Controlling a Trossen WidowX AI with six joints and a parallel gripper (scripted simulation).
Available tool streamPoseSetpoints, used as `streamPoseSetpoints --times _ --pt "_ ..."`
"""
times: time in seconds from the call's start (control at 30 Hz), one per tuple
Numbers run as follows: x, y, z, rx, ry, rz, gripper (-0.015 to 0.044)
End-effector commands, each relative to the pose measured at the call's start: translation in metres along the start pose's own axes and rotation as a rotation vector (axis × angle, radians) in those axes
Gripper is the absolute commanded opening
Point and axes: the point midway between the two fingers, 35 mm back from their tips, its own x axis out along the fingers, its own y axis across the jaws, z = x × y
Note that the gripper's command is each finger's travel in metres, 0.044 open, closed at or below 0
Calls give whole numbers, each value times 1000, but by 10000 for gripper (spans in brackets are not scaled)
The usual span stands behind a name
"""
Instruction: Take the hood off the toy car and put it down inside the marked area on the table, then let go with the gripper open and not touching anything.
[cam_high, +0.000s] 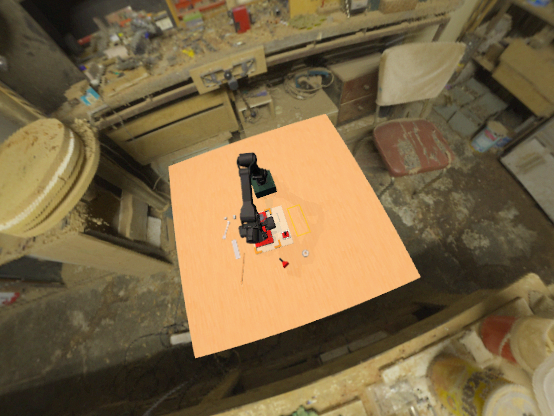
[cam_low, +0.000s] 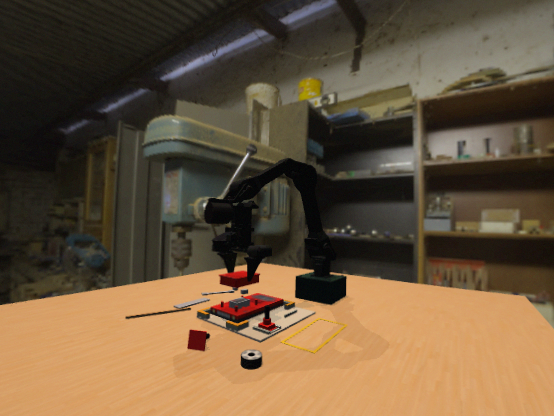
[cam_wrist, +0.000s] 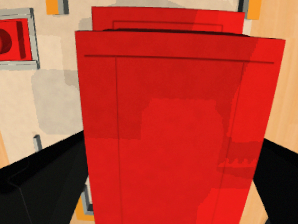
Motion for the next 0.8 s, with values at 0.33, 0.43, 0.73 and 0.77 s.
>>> streamPoseSetpoints --times 0.33,0.43,0.73,0.77 --pt "-1 46 5 -4 2 3 0" --pt "-2 60 6 -4 1 5 0" --pt "-4 104 6 -2 -1 9 0" --pt "-5 109 5 -2 -1 9 0"
